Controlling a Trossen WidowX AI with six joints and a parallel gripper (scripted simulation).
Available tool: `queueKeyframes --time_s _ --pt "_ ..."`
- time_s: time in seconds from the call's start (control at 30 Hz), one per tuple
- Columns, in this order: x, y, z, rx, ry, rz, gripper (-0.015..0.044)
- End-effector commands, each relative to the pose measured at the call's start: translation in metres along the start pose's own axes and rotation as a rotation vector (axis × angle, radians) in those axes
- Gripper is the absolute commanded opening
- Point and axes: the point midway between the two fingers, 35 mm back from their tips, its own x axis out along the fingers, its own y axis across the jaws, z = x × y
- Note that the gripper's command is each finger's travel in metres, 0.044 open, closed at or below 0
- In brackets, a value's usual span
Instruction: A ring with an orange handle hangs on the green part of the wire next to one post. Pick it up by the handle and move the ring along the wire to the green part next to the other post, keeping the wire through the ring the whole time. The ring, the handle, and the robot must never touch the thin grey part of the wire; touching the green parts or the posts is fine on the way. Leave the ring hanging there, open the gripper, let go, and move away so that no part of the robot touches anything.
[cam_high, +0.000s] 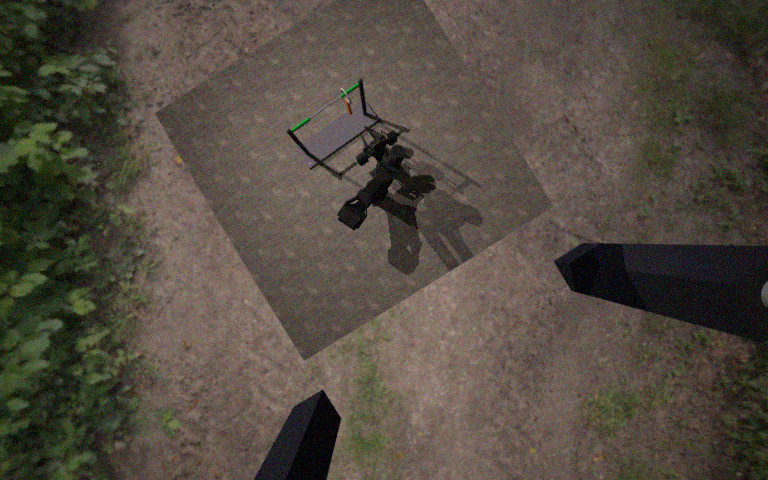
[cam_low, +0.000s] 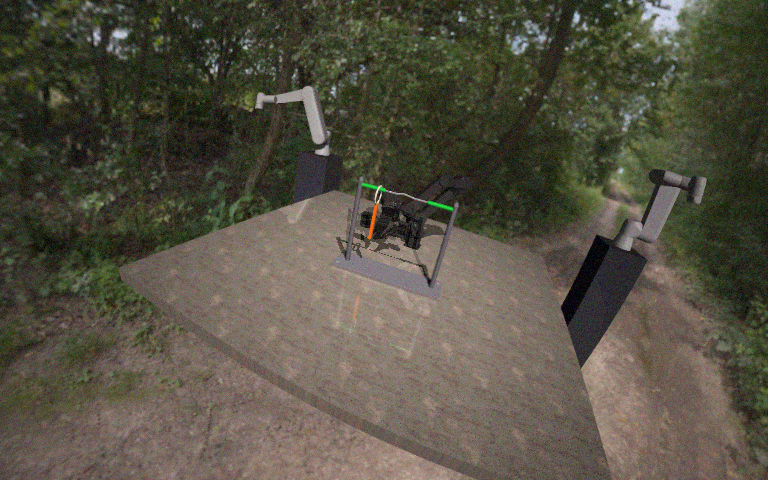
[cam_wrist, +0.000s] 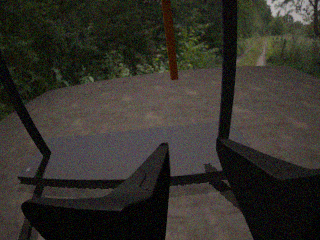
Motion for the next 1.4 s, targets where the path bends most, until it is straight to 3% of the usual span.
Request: queueKeyframes --time_s 0.0,0.47,1.37 --pt "0.0 0.003 -0.003 0.005 0.001 0.008 0.016" --pt "0.039 0.004 0.046 -0.015 -0.095 -0.008 0.016" --pt "0.07 0.0 0.053 -0.016 -0.098 -0.008 0.016"
